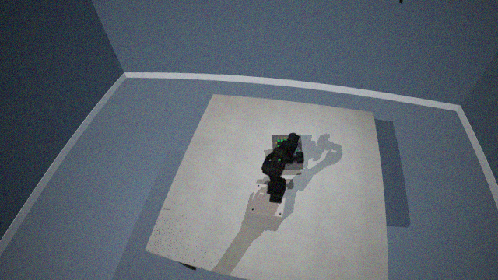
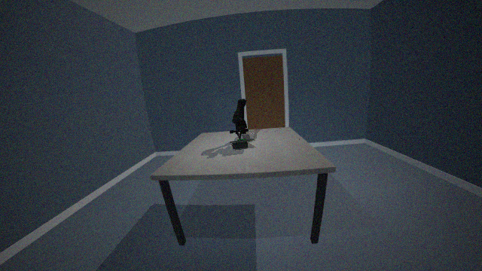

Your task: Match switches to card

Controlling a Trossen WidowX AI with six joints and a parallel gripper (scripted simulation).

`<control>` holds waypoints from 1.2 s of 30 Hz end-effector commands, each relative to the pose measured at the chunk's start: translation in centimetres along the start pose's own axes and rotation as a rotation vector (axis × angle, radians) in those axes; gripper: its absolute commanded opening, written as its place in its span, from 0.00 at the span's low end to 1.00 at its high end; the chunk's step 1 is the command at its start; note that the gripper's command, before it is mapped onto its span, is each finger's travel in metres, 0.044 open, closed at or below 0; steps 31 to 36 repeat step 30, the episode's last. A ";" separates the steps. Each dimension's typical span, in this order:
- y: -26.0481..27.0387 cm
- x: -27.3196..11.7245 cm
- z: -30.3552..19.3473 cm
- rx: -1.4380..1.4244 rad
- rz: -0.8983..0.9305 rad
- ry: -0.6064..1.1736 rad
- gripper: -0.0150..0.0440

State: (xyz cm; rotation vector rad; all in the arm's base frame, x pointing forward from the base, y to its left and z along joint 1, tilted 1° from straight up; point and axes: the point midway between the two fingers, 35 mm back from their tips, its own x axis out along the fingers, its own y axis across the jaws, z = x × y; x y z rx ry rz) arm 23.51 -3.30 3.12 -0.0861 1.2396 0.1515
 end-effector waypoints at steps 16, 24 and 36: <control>0.9 -6.7 7.2 0.000 -0.004 0.006 0.25; 1.0 -6.7 7.4 0.000 -0.004 0.006 0.25; 1.0 -6.7 7.4 0.000 -0.004 0.006 0.25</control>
